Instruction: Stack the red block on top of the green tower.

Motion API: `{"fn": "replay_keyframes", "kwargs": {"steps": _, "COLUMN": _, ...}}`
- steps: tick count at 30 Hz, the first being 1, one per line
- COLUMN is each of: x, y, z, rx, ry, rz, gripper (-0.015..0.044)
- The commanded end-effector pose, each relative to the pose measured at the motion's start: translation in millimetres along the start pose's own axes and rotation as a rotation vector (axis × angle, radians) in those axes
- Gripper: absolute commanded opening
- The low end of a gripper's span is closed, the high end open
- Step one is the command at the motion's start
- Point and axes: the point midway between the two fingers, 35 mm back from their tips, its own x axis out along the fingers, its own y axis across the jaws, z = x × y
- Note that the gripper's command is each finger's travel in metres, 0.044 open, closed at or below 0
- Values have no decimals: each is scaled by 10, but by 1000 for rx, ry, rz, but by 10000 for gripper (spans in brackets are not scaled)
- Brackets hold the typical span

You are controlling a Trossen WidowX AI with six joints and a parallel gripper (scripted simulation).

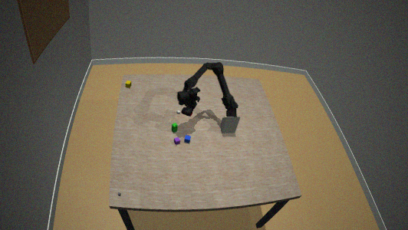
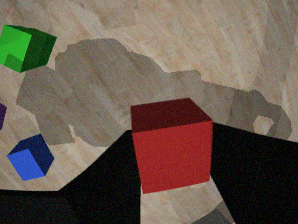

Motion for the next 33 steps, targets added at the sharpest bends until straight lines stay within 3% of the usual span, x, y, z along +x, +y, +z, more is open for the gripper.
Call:
{"fn": "replay_keyframes", "kwargs": {"steps": 1, "x": -154, "y": -4, "z": 0, "rx": 6, "ry": 4, "rz": 4, "gripper": 0}}
{"fn": "replay_keyframes", "kwargs": {"steps": 10, "x": -188, "y": 25, "z": 23, "rx": 6, "ry": 4, "rz": 4, "gripper": 0}}
{"fn": "replay_keyframes", "kwargs": {"steps": 33, "x": -230, "y": 742, "z": 483, "rx": 10, "ry": 2, "rz": 8, "gripper": 0}}
